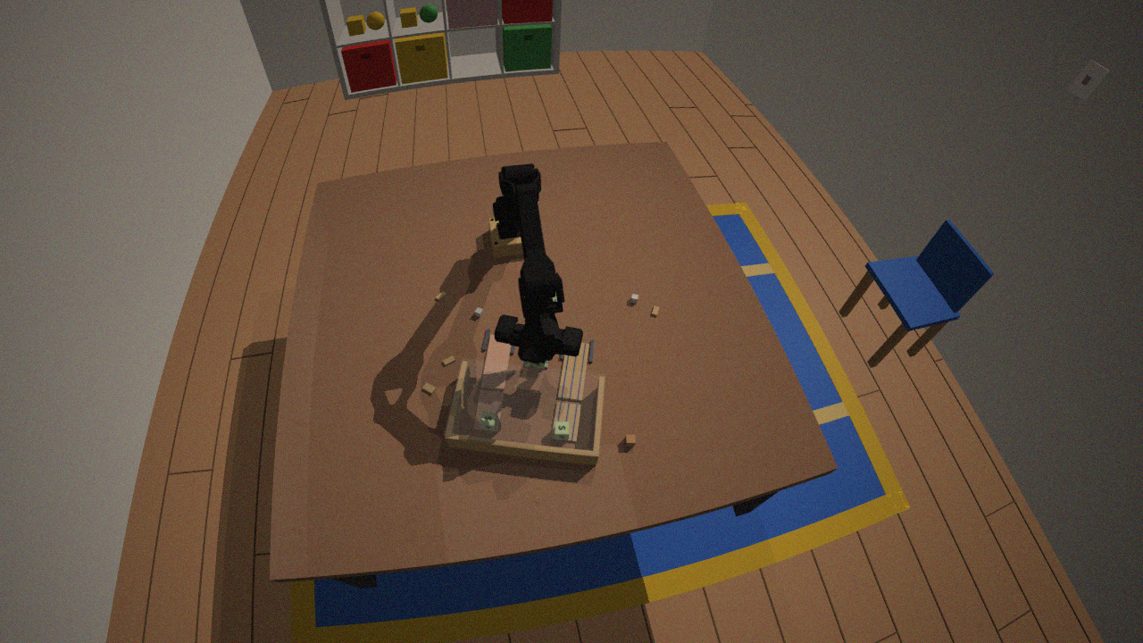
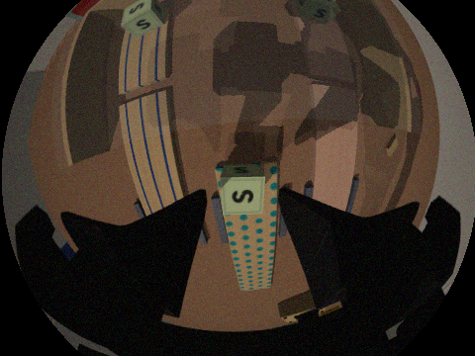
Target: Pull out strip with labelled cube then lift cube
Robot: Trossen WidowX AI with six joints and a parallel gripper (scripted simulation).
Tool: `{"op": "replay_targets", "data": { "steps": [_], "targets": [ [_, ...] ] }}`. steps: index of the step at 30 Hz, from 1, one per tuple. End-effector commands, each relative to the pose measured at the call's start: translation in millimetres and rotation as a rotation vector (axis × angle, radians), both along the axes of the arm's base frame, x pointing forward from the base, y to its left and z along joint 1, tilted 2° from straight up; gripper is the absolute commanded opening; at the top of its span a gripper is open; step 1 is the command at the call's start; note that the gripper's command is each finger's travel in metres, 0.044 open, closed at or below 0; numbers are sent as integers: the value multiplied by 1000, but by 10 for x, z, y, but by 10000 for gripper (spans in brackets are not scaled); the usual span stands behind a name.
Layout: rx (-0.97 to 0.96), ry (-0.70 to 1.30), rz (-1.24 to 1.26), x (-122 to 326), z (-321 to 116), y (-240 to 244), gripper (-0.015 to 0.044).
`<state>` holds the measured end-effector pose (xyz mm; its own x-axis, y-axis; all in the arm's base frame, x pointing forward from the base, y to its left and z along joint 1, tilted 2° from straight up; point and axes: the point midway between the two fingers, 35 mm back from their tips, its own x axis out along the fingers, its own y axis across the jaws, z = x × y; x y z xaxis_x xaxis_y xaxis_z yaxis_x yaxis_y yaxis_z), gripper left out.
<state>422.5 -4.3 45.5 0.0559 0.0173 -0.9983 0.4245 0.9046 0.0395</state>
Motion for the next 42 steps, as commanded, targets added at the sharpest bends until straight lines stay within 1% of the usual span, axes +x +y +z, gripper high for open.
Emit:
{"op": "replay_targets", "data": {
  "steps": [1,15,19,26,30,42],
  "targets": [
    [5,1,5,-4,-74,10,250],
    [5,2,5,-6,-261,15,250],
    [0,2,1,-2,-233,5,145],
    [0,2,1,-2,-233,5,98],
    [0,2,1,-25,-215,5,0],
    [4,6,4,-482,77,0,0]
  ]
}}
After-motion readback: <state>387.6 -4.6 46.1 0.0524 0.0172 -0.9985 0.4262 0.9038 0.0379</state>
